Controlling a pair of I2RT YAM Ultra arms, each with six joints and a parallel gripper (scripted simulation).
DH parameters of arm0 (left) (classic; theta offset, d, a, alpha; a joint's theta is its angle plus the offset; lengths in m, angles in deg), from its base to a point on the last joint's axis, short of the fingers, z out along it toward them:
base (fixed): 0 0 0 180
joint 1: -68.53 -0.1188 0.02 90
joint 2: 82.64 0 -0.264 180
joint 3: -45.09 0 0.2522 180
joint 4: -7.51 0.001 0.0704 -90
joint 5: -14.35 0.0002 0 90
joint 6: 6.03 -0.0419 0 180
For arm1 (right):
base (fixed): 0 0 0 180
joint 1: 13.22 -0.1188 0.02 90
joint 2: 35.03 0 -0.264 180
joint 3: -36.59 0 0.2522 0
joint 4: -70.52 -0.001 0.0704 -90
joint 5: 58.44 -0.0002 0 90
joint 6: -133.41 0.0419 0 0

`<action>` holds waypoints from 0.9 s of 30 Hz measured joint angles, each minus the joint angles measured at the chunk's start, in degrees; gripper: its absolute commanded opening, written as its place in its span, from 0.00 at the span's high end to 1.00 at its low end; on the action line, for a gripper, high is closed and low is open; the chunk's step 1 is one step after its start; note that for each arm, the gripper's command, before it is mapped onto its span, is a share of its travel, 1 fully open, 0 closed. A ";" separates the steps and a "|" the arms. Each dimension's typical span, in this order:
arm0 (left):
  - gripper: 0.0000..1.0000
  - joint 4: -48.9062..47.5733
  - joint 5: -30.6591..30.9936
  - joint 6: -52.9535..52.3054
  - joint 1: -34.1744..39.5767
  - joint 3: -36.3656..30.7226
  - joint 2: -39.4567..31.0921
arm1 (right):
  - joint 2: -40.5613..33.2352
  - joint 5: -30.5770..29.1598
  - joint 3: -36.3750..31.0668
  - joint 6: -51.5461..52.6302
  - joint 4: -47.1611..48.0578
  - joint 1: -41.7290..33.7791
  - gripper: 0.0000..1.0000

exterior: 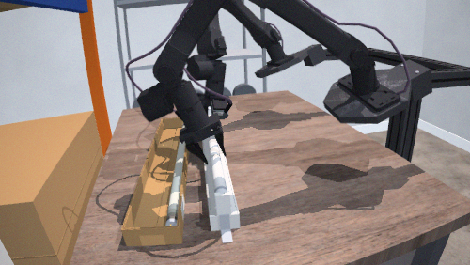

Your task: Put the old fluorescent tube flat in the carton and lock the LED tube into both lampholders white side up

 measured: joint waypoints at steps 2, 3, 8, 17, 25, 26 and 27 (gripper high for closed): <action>0.51 0.00 0.00 -0.02 0.00 0.00 0.00 | 0.00 0.00 0.00 0.00 0.02 0.00 0.89; 0.51 0.00 0.02 -0.02 0.00 0.00 0.00 | 0.00 0.00 0.00 0.00 0.02 0.00 0.89; 0.51 0.00 0.02 -0.04 0.00 0.00 0.00 | 0.00 0.00 0.00 0.00 0.02 0.00 0.89; 0.51 0.00 0.02 -0.04 0.00 0.00 0.00 | -0.02 0.04 0.00 0.00 0.66 0.00 0.51; 0.51 0.00 0.02 -0.04 0.00 0.00 0.00 | -0.02 0.04 0.00 0.00 0.83 0.00 0.51; 0.51 0.00 0.02 -0.04 0.00 0.00 0.00 | -0.02 0.04 0.00 0.00 0.83 0.00 0.51; 0.51 0.00 0.02 -0.04 0.00 0.00 0.00 | -0.02 0.04 0.00 0.00 0.83 0.00 0.51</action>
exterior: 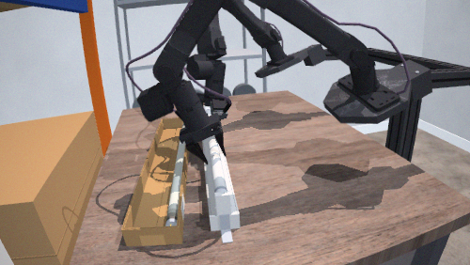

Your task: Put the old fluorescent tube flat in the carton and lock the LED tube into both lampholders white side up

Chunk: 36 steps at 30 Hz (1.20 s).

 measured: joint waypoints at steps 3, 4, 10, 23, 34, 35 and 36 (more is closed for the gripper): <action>0.51 0.87 0.00 0.07 0.00 0.35 -0.09 | -0.35 -0.11 -0.35 0.31 -0.50 -0.02 0.51; 0.51 1.49 0.00 0.13 0.04 0.61 -0.28 | -0.61 -0.20 -0.44 0.50 -1.25 -0.11 0.51; 0.51 5.53 0.00 0.48 0.48 4.09 -1.77 | -4.00 -0.68 -0.42 2.08 -5.22 -1.68 0.51; 0.51 9.94 0.00 0.87 0.96 7.45 -2.75 | -8.11 -1.11 -0.81 3.82 -8.83 -3.69 0.51; 0.51 9.88 0.02 0.87 0.87 7.08 -2.78 | -6.03 2.95 3.02 0.90 -15.30 1.05 0.51; 0.51 9.79 0.02 0.87 0.85 7.06 -2.75 | -5.84 3.52 3.56 0.46 -16.57 1.70 0.51; 0.51 9.64 0.02 0.87 0.85 6.93 -2.78 | -5.49 4.31 4.48 -0.13 -18.16 2.27 0.51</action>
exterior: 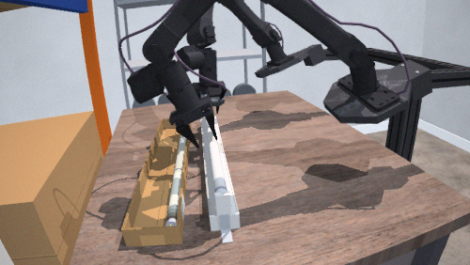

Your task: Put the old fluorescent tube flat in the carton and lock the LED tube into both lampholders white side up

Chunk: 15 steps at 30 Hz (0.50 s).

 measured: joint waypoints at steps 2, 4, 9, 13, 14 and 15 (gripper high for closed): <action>0.51 -0.04 0.00 0.00 -0.02 -0.20 0.09 | 0.83 1.70 2.14 -1.16 -3.08 1.27 0.51; 0.51 -0.11 0.00 -0.02 -0.09 -0.15 0.00 | 1.68 2.73 4.09 -1.84 -5.07 1.92 0.51; 0.51 -0.46 0.00 -0.07 -0.22 -0.50 0.00 | 3.80 6.67 9.03 -4.42 -11.26 5.68 0.51; 0.51 -0.90 0.00 -0.09 -0.22 -0.81 0.04 | 5.57 9.20 13.14 -6.40 -16.52 9.16 0.51; 0.51 -0.90 0.00 -0.11 -0.17 -0.83 0.00 | 5.99 9.55 13.90 -6.71 -17.27 9.60 0.51; 0.51 -0.94 0.00 -0.11 -0.15 -0.83 0.02 | 6.25 9.84 14.34 -6.95 -17.79 9.88 0.51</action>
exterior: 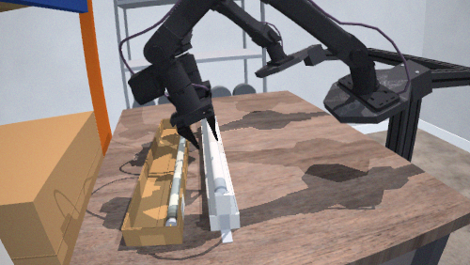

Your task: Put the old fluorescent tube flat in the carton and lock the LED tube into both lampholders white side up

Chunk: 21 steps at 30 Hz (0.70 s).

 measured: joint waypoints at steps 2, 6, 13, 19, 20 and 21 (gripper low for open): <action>0.51 0.00 0.00 0.00 -0.02 0.00 0.00 | 0.61 0.92 1.05 -0.61 -1.99 0.42 0.51; 0.51 -0.28 0.00 -0.02 -0.20 -0.35 0.02 | 2.36 4.39 4.52 -2.80 -7.48 3.06 0.51; 0.51 -0.74 -0.04 -0.07 -0.35 -0.59 0.00 | 5.38 8.76 11.15 -6.10 -15.89 8.48 0.51; 0.51 -0.87 -0.04 -0.09 -0.22 -0.57 -0.07 | 6.84 10.71 13.92 -7.58 -20.02 9.27 0.51; 0.51 -0.85 -0.04 -0.09 -0.28 -0.57 -0.07 | 6.80 10.67 13.99 -7.56 -20.09 9.18 0.51; 0.51 -0.83 -0.04 -0.09 -0.37 -0.57 -0.07 | 6.75 10.62 14.16 -7.56 -20.09 9.25 0.51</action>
